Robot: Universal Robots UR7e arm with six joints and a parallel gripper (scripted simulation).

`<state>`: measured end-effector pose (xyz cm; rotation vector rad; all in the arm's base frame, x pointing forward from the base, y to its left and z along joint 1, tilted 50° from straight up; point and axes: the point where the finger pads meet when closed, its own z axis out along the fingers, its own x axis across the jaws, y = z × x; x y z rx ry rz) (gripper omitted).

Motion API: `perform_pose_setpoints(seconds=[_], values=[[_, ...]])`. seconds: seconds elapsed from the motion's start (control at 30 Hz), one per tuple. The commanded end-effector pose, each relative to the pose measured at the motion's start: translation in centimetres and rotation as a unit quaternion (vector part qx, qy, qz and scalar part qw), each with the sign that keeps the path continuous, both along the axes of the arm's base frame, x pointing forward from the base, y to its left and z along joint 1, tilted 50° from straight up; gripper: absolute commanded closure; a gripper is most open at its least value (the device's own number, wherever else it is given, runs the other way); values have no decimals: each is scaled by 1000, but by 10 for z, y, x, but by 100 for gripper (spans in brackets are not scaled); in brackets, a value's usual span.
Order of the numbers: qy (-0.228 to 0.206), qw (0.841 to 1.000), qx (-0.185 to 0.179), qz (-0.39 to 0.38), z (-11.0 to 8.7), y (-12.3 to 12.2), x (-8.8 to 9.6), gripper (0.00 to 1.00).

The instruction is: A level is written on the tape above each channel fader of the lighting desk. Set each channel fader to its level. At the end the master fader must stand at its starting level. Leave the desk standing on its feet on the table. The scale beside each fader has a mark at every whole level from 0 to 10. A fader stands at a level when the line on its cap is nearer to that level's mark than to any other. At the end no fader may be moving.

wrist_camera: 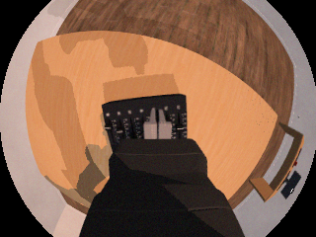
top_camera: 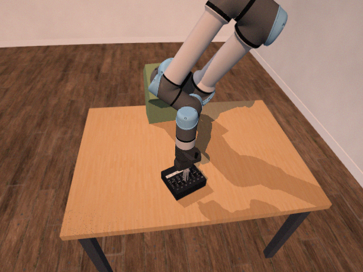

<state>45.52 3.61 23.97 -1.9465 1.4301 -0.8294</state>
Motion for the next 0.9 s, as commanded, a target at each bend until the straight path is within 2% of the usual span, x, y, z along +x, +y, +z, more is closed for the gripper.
perform_pose_setpoints(seconds=[0.0, 0.37, 0.87], values=[[-3, 1000, -21, 19, 0, 2, 0, 100], [-5, 999, -37, 32, 0, 4, -1, 100], [-5, 999, -38, 33, 0, 4, -1, 100]])
